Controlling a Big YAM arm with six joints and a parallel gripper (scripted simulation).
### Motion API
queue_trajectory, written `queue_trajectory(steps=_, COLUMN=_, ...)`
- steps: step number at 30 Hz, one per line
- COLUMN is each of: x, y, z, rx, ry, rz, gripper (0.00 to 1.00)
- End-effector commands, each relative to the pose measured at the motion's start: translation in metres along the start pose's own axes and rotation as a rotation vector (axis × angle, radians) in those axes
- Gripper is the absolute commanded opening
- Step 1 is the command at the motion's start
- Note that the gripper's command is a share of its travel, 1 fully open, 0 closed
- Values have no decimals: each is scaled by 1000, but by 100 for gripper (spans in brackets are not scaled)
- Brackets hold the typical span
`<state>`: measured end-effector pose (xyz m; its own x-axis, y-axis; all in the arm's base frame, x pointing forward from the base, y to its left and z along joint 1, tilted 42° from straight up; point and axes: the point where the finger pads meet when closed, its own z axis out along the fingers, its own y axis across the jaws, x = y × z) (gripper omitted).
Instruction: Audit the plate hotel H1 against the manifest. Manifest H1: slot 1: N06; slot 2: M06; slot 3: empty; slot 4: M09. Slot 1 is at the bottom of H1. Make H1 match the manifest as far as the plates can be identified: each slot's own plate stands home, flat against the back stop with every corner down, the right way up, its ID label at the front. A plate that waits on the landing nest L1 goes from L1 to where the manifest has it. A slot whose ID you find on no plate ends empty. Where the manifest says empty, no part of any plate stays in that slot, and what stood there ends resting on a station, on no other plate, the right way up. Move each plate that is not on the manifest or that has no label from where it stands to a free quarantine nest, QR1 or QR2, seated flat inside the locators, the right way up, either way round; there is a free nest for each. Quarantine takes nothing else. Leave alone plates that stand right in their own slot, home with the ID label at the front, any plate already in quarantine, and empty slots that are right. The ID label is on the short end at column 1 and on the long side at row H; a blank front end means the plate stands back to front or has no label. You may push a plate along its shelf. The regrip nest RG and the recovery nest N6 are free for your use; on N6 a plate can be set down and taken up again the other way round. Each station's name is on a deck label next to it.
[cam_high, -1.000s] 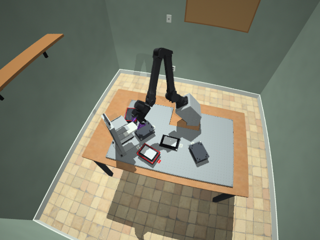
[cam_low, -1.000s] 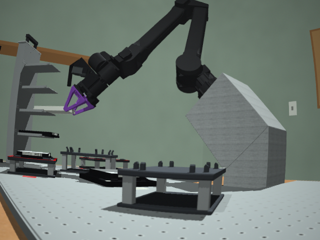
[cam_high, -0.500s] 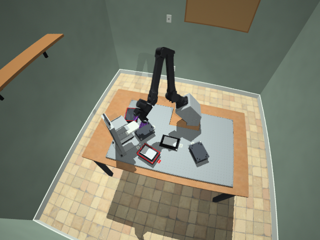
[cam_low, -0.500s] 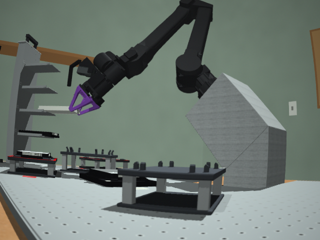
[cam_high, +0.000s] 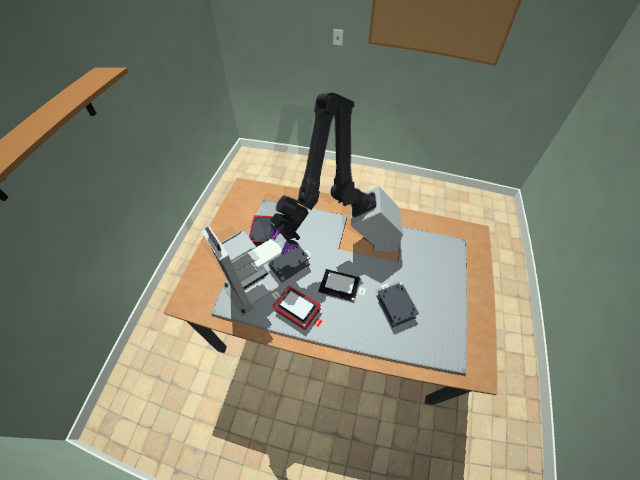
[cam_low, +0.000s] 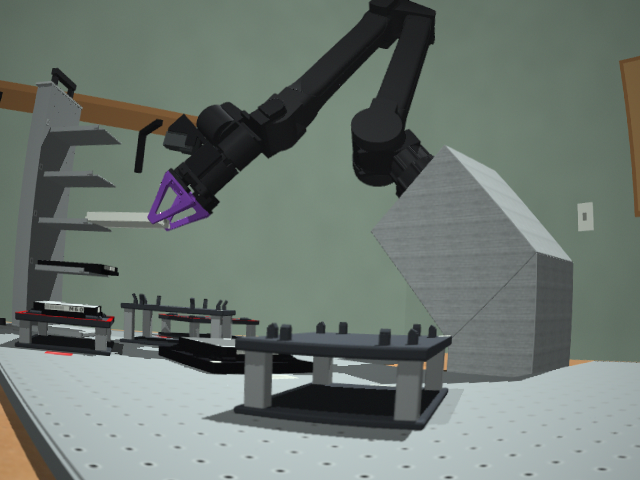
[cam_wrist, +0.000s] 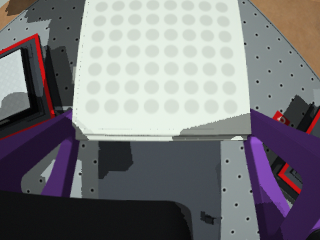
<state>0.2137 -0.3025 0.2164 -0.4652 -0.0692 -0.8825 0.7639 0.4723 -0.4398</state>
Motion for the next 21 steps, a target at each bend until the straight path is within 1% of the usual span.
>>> queue_trajectory(steps=1, x=2, y=-2, z=-5, rx=4, ry=-7, rz=-6, gripper=86)
queue_trajectory(steps=20, x=17, y=-2, z=-19, rx=3, ry=-3, rz=-11, gripper=86)
queue_trajectory(steps=21, x=15, y=-2, z=-20, rx=5, ry=-14, rz=-9, gripper=86)
